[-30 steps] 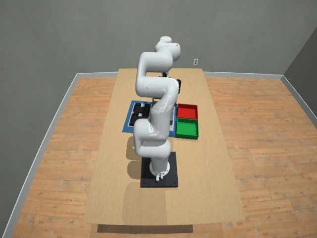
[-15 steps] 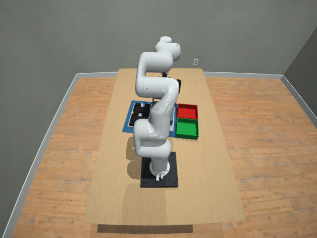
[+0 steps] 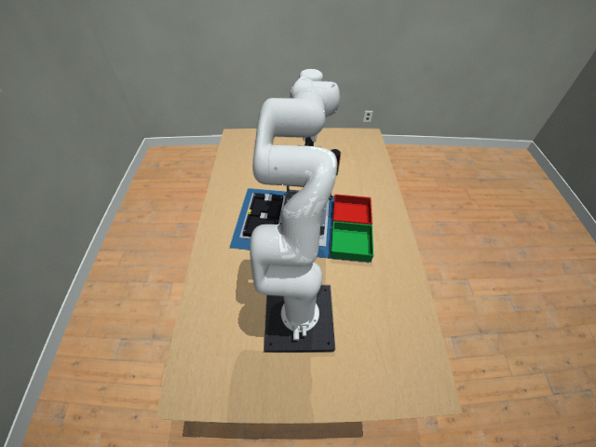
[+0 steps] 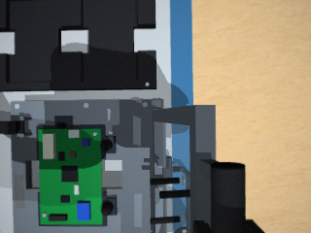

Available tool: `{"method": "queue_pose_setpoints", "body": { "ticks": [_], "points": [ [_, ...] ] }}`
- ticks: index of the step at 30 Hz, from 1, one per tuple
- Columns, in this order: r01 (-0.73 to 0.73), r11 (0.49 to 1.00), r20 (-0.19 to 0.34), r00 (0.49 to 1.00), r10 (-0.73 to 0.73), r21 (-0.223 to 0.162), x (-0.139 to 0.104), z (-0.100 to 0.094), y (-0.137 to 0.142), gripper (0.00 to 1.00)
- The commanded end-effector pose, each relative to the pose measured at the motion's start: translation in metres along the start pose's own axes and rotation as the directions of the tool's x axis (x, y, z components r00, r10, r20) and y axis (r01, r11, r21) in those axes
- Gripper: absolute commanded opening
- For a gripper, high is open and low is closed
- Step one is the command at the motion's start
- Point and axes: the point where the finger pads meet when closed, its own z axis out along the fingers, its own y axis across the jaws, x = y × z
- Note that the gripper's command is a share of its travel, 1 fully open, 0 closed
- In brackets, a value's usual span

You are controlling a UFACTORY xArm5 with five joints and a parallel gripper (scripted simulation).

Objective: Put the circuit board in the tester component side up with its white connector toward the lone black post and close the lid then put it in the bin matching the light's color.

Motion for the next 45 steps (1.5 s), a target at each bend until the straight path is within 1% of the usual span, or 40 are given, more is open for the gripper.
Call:
{"method": "queue_pose_setpoints", "body": {
  "ticks": [1, 17, 19, 34, 36, 45],
  "points": [
    [0.0, 1.0, 0.0, 1.0, 0.0, -0.003, 0.0, -0.002, -0.003, 0.0],
    [0.0, 1.0, 0.0, 1.0, 0.0, -0.003, 0.0, -0.004, -0.029, 0.0],
    [0.0, 1.0, 0.0, 1.0, 0.0, -0.003, 0.0, -0.004, -0.029, 0.0],
    [0.0, 1.0, 0.0, 1.0, 0.0, -0.003, 0.0, -0.001, -0.065, 0.0],
    [0.0, 1.0, 0.0, 1.0, 0.0, -0.003, 0.0, -0.001, -0.065, 0.0],
    [0.0, 1.0, 0.0, 1.0, 0.0, -0.003, 0.0, 0.005, -0.09, 0.0]
  ]
}}
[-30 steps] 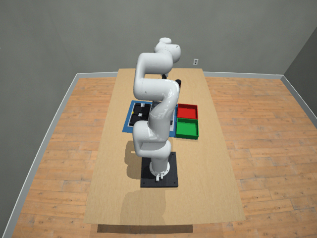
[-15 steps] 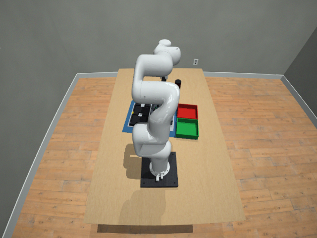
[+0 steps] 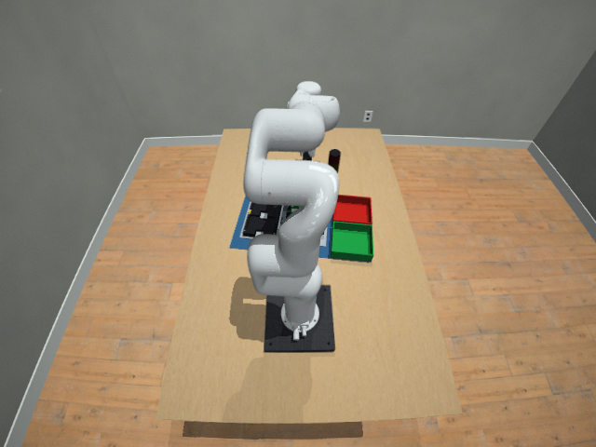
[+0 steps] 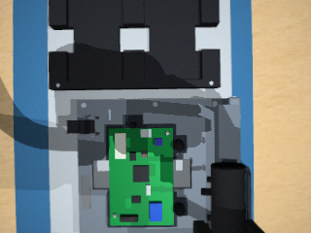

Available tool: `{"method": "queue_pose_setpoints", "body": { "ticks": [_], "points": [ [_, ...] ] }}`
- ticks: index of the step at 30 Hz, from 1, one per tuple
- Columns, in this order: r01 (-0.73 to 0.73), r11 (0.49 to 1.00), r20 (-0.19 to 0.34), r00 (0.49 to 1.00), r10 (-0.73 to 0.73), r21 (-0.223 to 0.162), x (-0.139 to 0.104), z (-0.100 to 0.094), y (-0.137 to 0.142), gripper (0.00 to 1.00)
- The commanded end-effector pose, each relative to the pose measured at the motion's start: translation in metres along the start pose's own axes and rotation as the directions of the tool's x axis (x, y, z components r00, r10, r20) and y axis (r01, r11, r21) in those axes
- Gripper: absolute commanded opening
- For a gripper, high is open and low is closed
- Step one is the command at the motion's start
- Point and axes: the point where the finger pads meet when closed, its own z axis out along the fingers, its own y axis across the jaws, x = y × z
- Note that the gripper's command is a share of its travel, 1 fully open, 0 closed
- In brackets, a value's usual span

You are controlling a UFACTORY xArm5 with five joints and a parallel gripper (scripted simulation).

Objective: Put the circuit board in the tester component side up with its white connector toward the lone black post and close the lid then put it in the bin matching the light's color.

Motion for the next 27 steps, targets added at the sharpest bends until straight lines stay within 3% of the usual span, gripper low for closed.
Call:
{"method": "queue_pose_setpoints", "body": {
  "ticks": [1, 27],
  "points": [
    [0.0, 1.0, 0.0, 1.0, 0.0, -0.005, 0.0, 0.002, -0.012, 0.0],
    [0.0, 1.0, 0.0, 1.0, 0.0, -0.005, 0.0, 0.038, -0.072, 0.0]
  ]
}}
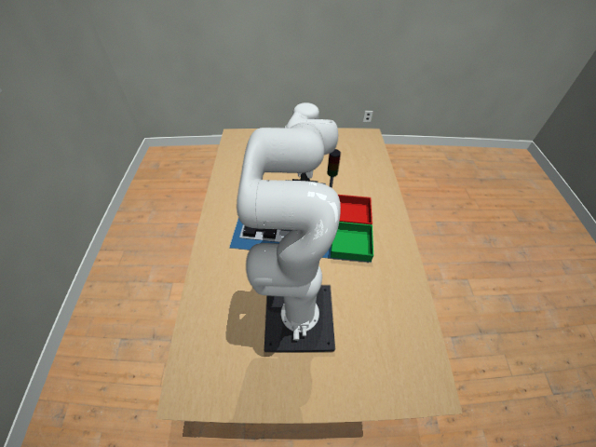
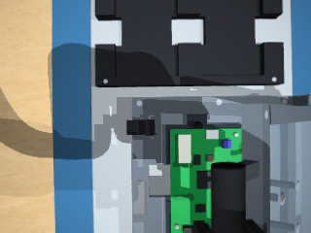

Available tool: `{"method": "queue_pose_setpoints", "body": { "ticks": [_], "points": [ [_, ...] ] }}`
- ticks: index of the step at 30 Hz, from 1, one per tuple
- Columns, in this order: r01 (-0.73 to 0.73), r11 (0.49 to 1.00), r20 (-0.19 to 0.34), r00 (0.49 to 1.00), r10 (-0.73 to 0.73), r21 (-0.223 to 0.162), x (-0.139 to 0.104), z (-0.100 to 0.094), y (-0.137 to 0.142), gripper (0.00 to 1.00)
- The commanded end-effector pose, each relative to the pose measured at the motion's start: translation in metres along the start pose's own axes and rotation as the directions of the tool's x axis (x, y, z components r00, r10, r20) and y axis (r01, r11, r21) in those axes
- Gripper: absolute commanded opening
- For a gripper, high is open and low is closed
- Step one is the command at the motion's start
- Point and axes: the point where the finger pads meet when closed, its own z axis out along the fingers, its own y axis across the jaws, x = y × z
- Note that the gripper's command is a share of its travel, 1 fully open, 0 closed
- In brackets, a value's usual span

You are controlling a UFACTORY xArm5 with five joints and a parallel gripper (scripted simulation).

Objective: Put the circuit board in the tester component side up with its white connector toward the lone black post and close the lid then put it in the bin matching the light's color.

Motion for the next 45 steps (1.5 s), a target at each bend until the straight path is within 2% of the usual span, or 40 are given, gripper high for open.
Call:
{"method": "queue_pose_setpoints", "body": {
  "ticks": [1, 13, 15, 26, 45],
  "points": [
    [0.0, 1.0, 0.0, 1.0, 0.0, -0.006, 0.0, 0.006, -0.008, 0.0],
    [0.0, 1.0, 0.0, 1.0, 0.0, -0.006, 0.0, 0.037, -0.035, 0.0],
    [0.0, 1.0, 0.0, 1.0, 0.0, -0.006, 0.0, 0.037, -0.035, 0.0],
    [0.0, 1.0, 0.0, 1.0, 0.0, -0.006, 0.001, 0.07, -0.053, 0.0],
    [0.0, 1.0, 0.0, 1.0, 0.0, -0.006, 0.001, 0.108, -0.064, 0.0]
  ]
}}
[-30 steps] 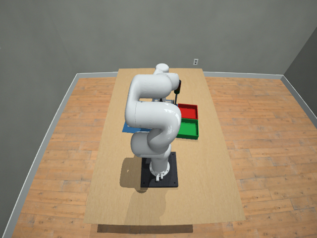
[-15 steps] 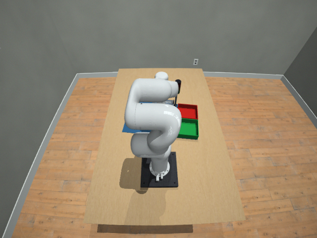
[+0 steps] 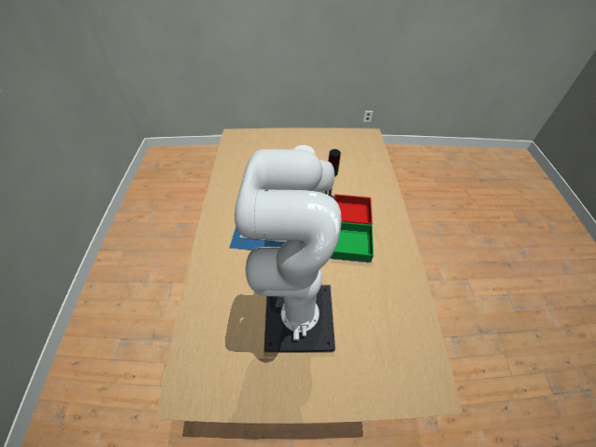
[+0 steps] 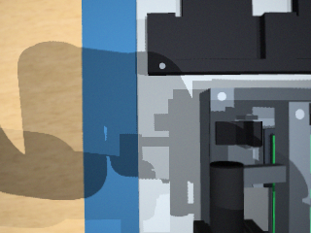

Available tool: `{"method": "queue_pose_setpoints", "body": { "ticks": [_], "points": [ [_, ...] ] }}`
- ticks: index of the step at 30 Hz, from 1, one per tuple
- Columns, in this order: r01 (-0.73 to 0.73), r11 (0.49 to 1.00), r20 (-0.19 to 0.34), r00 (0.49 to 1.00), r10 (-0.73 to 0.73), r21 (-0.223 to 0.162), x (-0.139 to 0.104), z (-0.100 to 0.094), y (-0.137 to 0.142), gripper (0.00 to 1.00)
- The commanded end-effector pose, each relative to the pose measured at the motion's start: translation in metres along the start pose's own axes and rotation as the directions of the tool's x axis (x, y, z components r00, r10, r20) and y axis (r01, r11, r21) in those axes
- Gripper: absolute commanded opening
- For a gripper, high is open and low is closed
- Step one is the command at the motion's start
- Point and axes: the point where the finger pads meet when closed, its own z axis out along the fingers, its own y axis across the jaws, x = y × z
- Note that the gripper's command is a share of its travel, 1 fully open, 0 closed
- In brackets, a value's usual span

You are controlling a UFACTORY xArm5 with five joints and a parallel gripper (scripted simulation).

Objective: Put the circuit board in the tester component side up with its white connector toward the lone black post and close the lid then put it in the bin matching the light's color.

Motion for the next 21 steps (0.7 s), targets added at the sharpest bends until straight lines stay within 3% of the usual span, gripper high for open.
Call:
{"method": "queue_pose_setpoints", "body": {
  "ticks": [1, 21],
  "points": [
    [0.0, 1.0, 0.0, 1.0, 0.0, -0.003, 0.0, 0.007, 0.0, 0.0],
    [0.0, 1.0, 0.0, 1.0, 0.0, -0.003, 0.0, 0.023, -0.002, 0.0]
  ]
}}
